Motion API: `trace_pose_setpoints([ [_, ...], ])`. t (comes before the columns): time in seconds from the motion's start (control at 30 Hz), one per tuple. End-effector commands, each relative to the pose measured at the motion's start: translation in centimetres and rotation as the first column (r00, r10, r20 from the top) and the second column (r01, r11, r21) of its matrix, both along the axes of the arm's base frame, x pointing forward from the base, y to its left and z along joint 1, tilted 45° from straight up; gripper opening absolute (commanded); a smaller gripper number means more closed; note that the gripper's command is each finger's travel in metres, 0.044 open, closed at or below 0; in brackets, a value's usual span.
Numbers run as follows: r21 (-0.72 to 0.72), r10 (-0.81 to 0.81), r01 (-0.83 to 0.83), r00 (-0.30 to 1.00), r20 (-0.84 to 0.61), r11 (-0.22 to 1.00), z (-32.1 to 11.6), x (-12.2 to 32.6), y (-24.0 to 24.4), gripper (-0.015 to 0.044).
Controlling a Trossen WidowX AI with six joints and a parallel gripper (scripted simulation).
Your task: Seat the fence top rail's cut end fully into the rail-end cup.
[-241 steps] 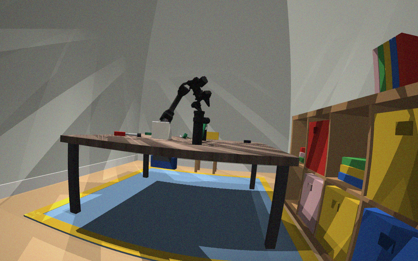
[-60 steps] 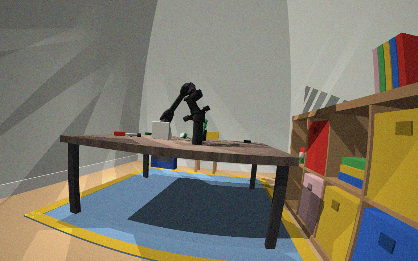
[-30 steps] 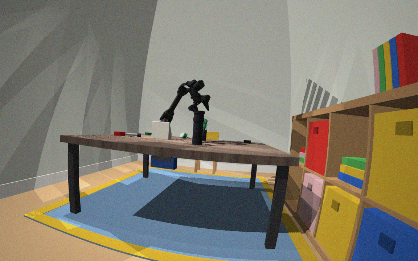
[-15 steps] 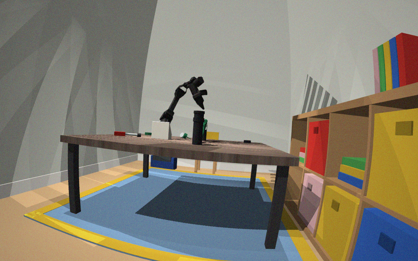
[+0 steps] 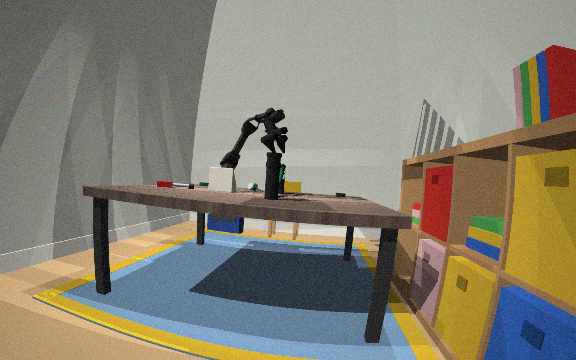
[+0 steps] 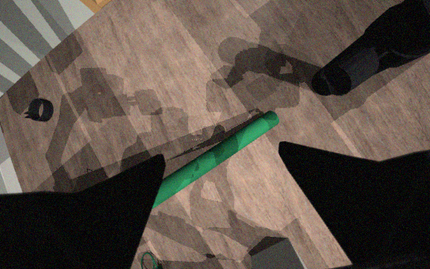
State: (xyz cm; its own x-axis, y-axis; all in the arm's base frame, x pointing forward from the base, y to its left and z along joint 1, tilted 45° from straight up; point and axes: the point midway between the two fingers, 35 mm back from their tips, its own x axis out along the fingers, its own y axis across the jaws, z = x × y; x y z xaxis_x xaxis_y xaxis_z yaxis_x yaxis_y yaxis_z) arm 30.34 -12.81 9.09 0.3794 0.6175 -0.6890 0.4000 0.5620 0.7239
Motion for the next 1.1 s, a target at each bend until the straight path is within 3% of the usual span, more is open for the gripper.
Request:
trace_pose_setpoints([
  [0.0, 0.102, -0.123, 0.164, 0.939, -0.321, 0.981, -1.9, 0.4, 2.5, 0.044],
  [0.17, 0.056, -0.256, 0.414, 0.658, -0.708, 0.909, -4.0, 0.6, 5.5, 0.044],
  [0.27, -0.034, -0.305, 0.504, 0.467, -0.83, 0.863, -5.0, 0.4, 6.9, 0.044],
  [0.67, -0.041, -0.308, 0.509, 0.452, -0.837, 0.86, -5.1, 0.4, 7.0, 0.044],
  [1.07, -0.039, -0.307, 0.509, 0.453, -0.837, 0.86, -8.0, 0.4, 10.0, 0.044],
])
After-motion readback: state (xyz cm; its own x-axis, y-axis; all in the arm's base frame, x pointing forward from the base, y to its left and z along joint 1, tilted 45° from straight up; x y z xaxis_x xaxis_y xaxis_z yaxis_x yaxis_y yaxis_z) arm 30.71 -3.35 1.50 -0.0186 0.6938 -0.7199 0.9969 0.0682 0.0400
